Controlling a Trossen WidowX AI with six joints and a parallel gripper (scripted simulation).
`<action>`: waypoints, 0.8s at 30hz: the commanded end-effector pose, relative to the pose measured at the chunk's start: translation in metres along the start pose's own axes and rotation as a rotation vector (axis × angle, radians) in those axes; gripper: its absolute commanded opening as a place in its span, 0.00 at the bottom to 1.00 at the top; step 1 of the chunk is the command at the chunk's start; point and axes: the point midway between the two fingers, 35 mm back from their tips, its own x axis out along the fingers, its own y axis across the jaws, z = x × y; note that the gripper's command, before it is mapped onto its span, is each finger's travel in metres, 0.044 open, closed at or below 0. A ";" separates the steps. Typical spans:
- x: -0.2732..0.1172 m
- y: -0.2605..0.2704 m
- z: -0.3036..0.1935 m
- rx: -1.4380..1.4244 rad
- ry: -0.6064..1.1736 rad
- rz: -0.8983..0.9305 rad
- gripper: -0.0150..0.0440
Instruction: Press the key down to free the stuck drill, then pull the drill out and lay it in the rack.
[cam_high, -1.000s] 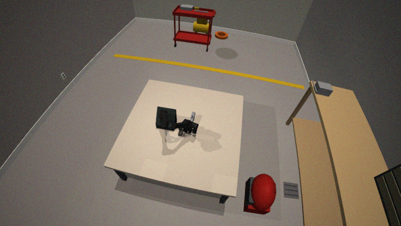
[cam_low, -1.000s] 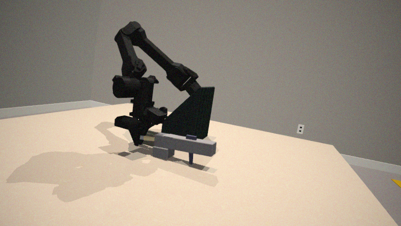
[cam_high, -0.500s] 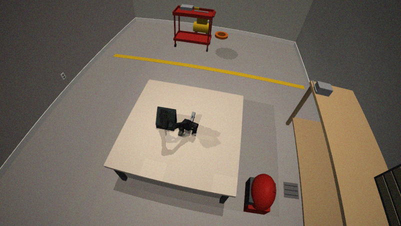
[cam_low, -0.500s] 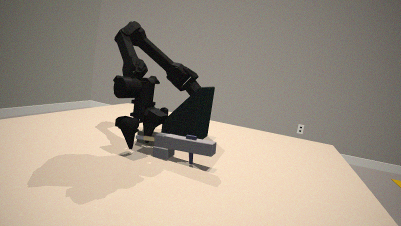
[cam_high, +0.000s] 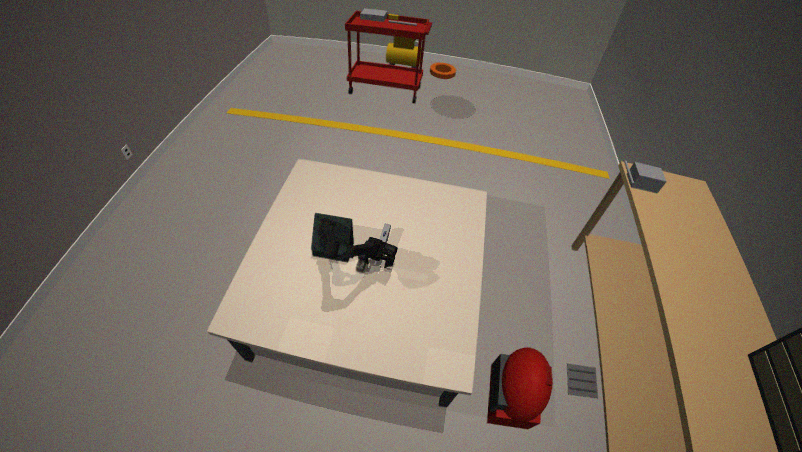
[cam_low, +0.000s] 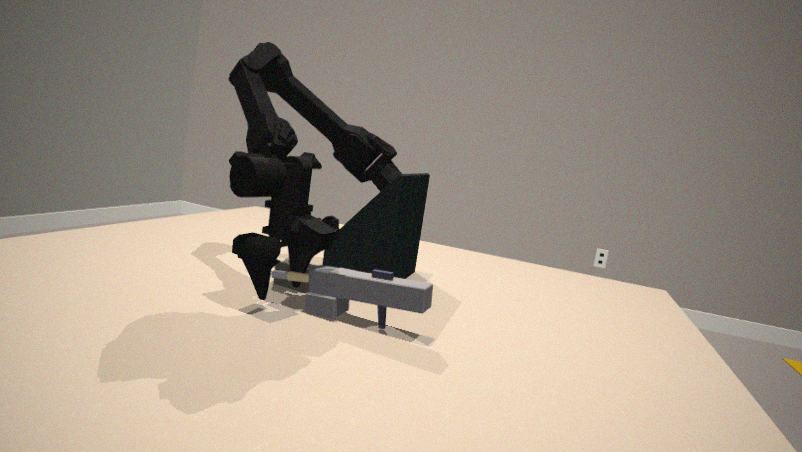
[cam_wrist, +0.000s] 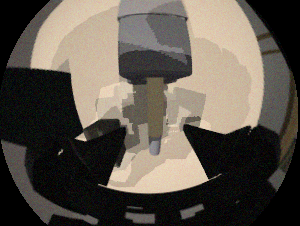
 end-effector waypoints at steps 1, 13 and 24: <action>0.001 0.001 0.003 0.000 -0.005 0.003 1.00; 0.002 0.001 0.007 0.000 -0.005 0.003 1.00; 0.003 0.001 0.009 0.000 -0.005 0.003 1.00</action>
